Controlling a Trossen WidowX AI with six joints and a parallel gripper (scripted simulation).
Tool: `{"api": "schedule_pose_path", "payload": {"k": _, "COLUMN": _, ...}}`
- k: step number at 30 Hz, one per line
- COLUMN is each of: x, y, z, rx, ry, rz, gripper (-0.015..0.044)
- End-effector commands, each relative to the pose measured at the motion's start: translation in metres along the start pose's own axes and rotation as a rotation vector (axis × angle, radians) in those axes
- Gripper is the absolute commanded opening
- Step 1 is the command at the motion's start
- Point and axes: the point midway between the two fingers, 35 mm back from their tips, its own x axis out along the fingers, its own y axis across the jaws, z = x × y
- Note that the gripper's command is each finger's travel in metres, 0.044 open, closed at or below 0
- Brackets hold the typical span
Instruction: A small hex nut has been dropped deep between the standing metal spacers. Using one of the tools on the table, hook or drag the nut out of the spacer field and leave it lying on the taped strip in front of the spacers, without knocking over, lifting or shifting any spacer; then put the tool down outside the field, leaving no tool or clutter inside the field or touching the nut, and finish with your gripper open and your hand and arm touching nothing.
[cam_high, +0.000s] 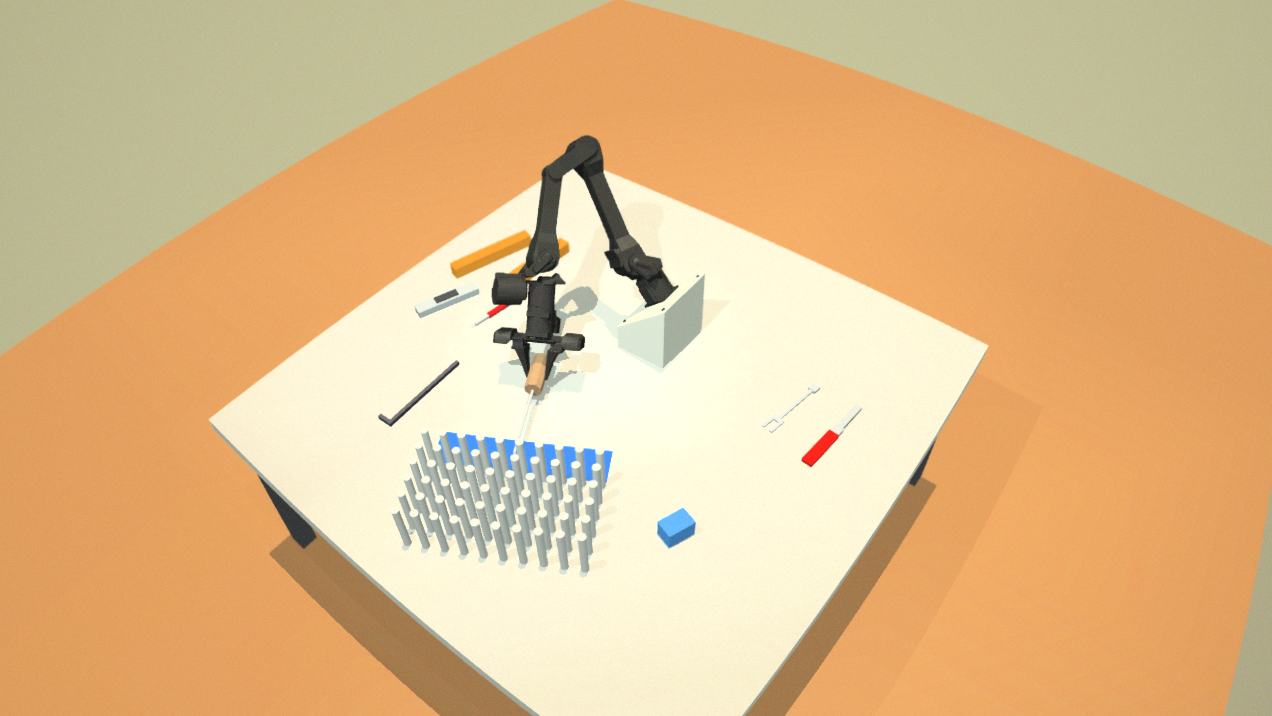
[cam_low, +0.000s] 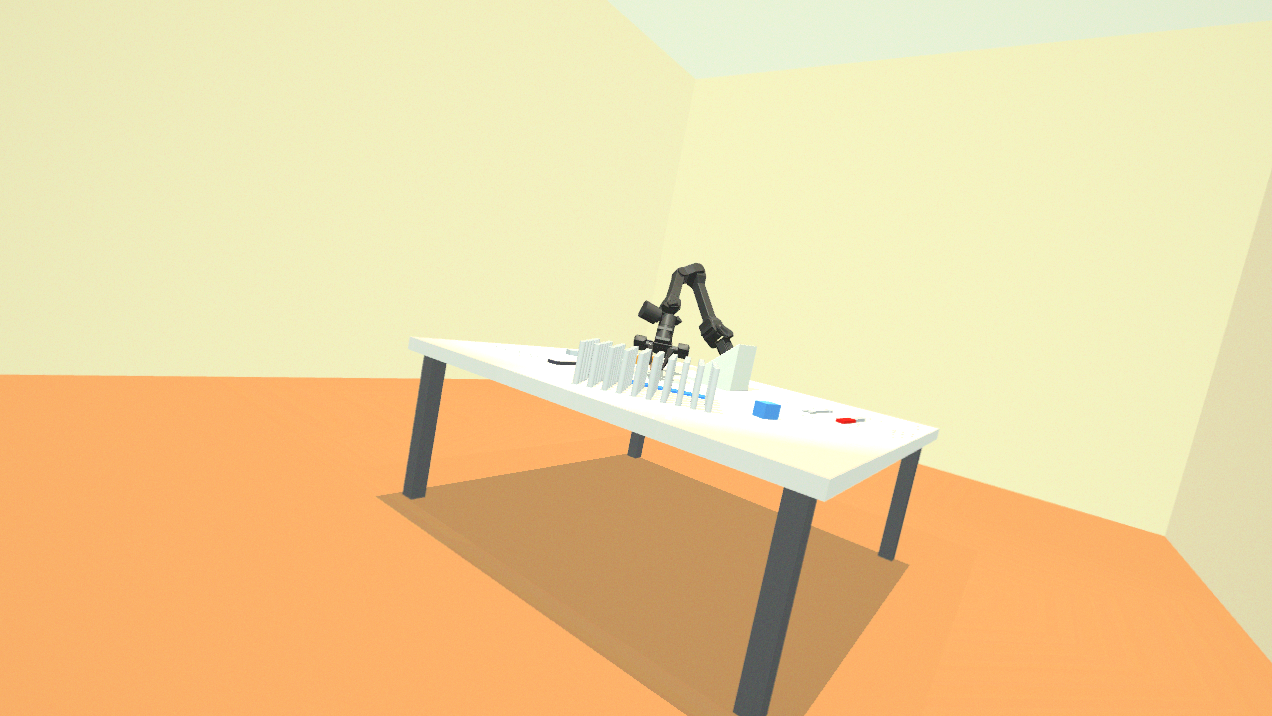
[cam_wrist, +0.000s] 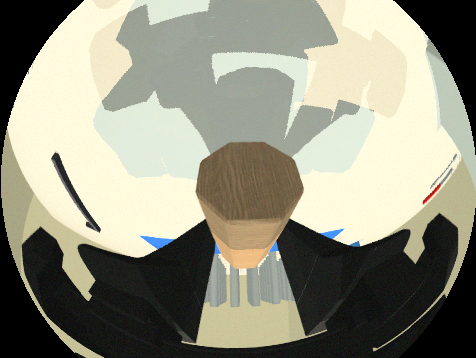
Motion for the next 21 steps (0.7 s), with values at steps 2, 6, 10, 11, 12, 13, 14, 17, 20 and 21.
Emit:
{"api": "schedule_pose_path", "payload": {"k": 2, "x": -0.01, "y": -0.003, "z": 0.009, "rx": -0.004, "ry": 0.006, "rz": -0.002, "gripper": 0.0}}
{"api": "schedule_pose_path", "payload": {"k": 6, "x": -0.019, "y": -0.006, "z": 0.02, "rx": -0.007, "ry": 0.005, "rz": -0.005, "gripper": 0.0}}
{"api": "schedule_pose_path", "payload": {"k": 10, "x": -0.024, "y": -0.006, "z": 0.022, "rx": -0.007, "ry": 0.005, "rz": -0.006, "gripper": 0.0}}
{"api": "schedule_pose_path", "payload": {"k": 11, "x": -0.025, "y": -0.006, "z": 0.02, "rx": -0.007, "ry": 0.005, "rz": -0.007, "gripper": 0.0}}
{"api": "schedule_pose_path", "payload": {"k": 12, "x": -0.027, "y": -0.006, "z": 0.018, "rx": -0.006, "ry": 0.004, "rz": -0.008, "gripper": 0.0}}
{"api": "schedule_pose_path", "payload": {"k": 13, "x": -0.029, "y": -0.005, "z": 0.015, "rx": -0.006, "ry": 0.004, "rz": -0.009, "gripper": 0.0}}
{"api": "schedule_pose_path", "payload": {"k": 14, "x": -0.032, "y": -0.004, "z": 0.011, "rx": -0.005, "ry": 0.004, "rz": -0.011, "gripper": 0.0}}
{"api": "schedule_pose_path", "payload": {"k": 17, "x": -0.042, "y": -0.002, "z": 0.0, "rx": -0.002, "ry": 0.003, "rz": -0.014, "gripper": 0.0}}
{"api": "schedule_pose_path", "payload": {"k": 20, "x": -0.052, "y": 0.0, "z": -0.01, "rx": 0.0, "ry": 0.003, "rz": -0.015, "gripper": 0.0}}
{"api": "schedule_pose_path", "payload": {"k": 21, "x": -0.056, "y": 0.001, "z": -0.014, "rx": 0.001, "ry": 0.003, "rz": -0.016, "gripper": 0.0}}
